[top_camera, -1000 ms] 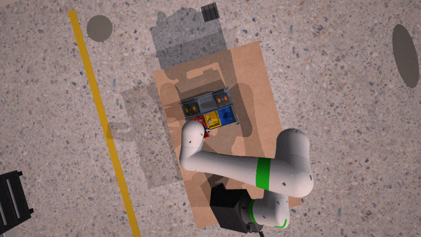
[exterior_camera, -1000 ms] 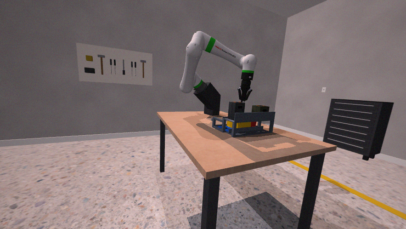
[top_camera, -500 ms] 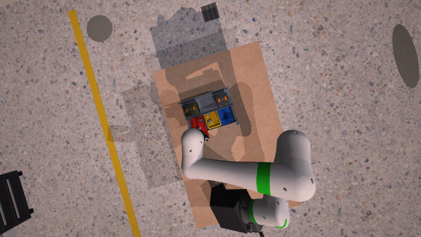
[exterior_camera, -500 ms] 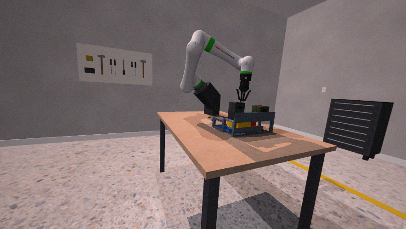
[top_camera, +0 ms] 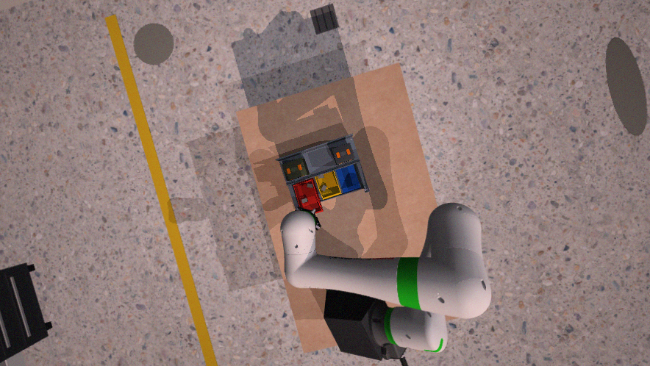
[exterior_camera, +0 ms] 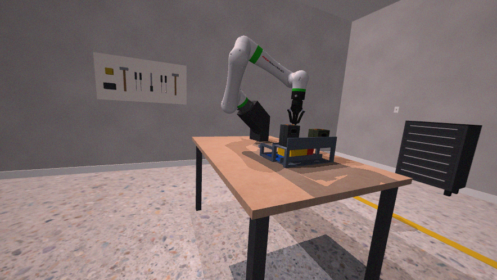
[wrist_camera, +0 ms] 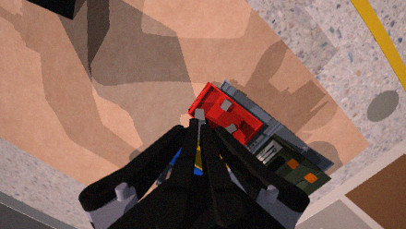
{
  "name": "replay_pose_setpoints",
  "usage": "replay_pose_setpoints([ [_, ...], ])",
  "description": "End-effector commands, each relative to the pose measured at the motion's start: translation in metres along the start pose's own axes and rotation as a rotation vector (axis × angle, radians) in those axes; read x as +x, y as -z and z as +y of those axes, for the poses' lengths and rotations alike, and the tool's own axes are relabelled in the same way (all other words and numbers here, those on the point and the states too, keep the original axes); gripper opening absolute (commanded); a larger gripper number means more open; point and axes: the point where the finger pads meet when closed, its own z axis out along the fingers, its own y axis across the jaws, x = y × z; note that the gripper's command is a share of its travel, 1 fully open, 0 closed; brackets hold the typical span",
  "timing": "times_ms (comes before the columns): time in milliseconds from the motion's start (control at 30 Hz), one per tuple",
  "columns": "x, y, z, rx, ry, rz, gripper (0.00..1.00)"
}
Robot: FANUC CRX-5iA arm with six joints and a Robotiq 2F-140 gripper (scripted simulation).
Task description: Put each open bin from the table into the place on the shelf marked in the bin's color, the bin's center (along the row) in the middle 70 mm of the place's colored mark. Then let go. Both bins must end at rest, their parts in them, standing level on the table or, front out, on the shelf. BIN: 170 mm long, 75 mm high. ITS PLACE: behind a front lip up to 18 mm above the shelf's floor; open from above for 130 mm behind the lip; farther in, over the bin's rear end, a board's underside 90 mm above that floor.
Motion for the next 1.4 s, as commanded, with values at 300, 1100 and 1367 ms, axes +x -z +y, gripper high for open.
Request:
replay_pose_setpoints([
  [300,0.024,-0.008,-0.022,-0.039,-0.383,-0.016,0.00],
  [1100,0.034,-0.012,-0.033,-0.050,-0.554,-0.013,0.00],
  [1367,0.034,-0.012,-0.033,-0.050,-0.554,-0.013,0.00],
])
